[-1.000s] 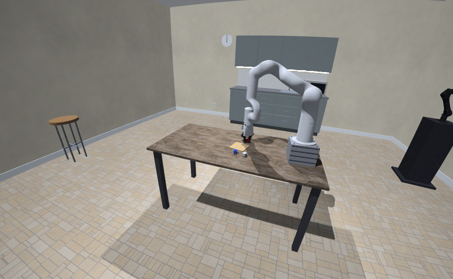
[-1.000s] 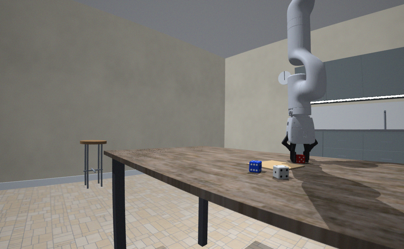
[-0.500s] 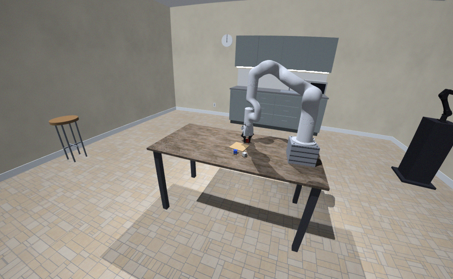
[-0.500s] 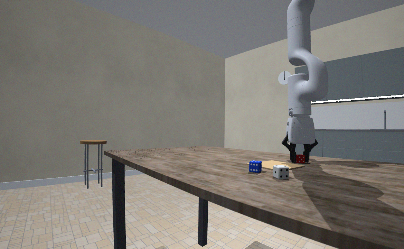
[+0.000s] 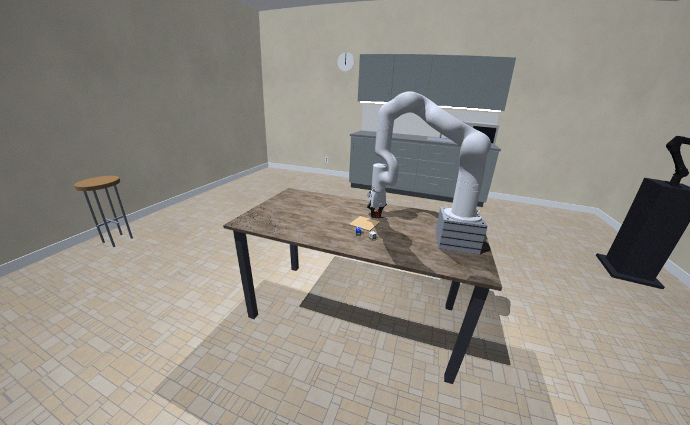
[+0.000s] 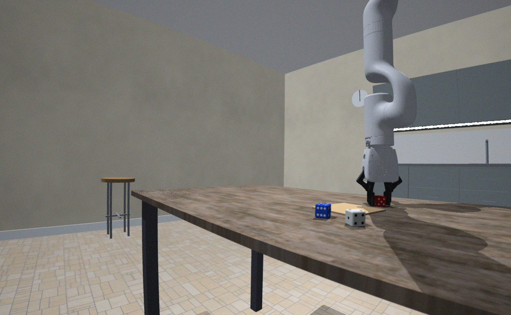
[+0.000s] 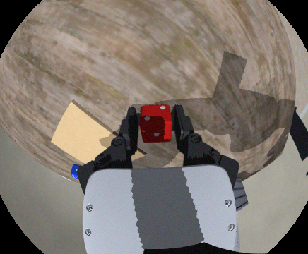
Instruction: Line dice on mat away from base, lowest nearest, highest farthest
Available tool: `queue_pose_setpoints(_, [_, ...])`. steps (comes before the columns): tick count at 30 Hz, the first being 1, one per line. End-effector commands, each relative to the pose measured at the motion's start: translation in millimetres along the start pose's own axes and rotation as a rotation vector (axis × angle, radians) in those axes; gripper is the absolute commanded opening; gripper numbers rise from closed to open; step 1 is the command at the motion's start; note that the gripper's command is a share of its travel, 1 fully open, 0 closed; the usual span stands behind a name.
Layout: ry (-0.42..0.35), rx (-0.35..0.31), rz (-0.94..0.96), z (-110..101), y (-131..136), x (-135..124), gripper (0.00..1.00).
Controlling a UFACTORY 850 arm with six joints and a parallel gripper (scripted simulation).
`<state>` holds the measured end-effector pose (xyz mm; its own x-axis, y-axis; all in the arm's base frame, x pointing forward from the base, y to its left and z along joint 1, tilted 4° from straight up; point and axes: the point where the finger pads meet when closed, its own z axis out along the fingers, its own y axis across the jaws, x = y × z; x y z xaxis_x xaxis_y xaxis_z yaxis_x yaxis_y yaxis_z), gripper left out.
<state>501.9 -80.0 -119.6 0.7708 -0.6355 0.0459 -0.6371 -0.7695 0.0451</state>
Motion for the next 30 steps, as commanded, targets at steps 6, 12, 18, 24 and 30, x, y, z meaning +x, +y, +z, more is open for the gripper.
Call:
queue_pose_setpoints(6, [0.007, 0.003, 0.0, -0.5, -0.4, 0.6, 0.27])
queue_pose_setpoints(12, [0.007, 0.003, 0.0, -0.5, -0.4, 0.6, 0.27])
queue_pose_setpoints(18, [0.007, 0.003, 0.0, -0.5, -0.4, 0.6, 0.27])
queue_pose_setpoints(24, [0.007, 0.003, 0.0, -0.5, -0.4, 0.6, 0.27])
queue_pose_setpoints(30, [0.007, 0.003, 0.0, -0.5, -0.4, 0.6, 0.27])
